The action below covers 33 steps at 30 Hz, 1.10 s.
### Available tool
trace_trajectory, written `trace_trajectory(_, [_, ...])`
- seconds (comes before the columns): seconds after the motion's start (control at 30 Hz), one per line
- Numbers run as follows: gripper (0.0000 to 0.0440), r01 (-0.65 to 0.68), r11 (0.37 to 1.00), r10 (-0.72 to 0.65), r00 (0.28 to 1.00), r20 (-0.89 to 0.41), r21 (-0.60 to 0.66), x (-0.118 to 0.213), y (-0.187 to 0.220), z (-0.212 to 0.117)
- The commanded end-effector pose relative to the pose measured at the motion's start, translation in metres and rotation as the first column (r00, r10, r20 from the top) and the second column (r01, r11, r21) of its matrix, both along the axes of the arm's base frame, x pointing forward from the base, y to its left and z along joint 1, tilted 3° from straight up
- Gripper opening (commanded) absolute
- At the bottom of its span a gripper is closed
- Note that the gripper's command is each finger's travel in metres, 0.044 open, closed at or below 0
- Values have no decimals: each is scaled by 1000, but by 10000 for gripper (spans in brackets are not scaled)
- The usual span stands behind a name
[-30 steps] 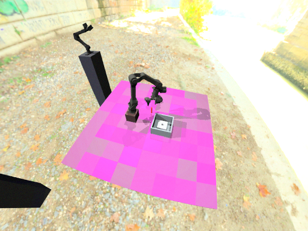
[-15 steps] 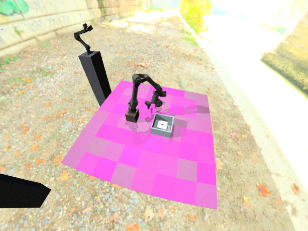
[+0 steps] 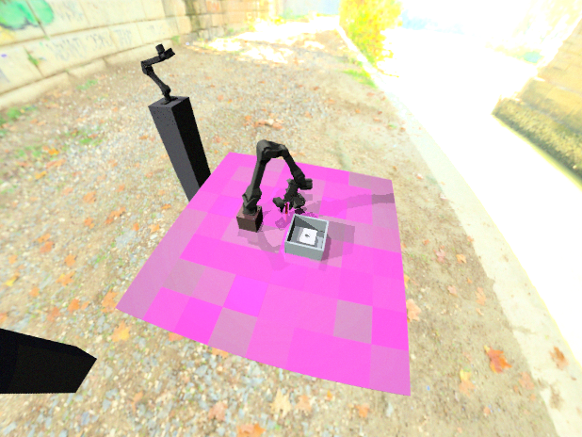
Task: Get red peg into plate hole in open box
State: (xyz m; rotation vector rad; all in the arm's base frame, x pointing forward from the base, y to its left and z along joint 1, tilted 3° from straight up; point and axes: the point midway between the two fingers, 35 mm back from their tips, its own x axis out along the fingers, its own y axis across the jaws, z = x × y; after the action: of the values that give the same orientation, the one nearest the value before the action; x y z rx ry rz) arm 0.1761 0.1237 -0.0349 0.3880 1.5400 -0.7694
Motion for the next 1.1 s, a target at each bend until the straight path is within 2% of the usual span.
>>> trace_trajectory(0.0, [158, -2, 1000, 2, 1000, -16, -14, -4, -4, -8])
trace_trajectory(0.17, [35, -3, 999, 1, 999, -50, -37, -10, -8, -15])
trace_trajectory(0.23, [4, -11, 999, 9, 999, -52, -48, -9, -10, -14])
trace_trajectory(1.07, [0, -9, 995, 19, 995, 102, -97, 42, -24, 69])
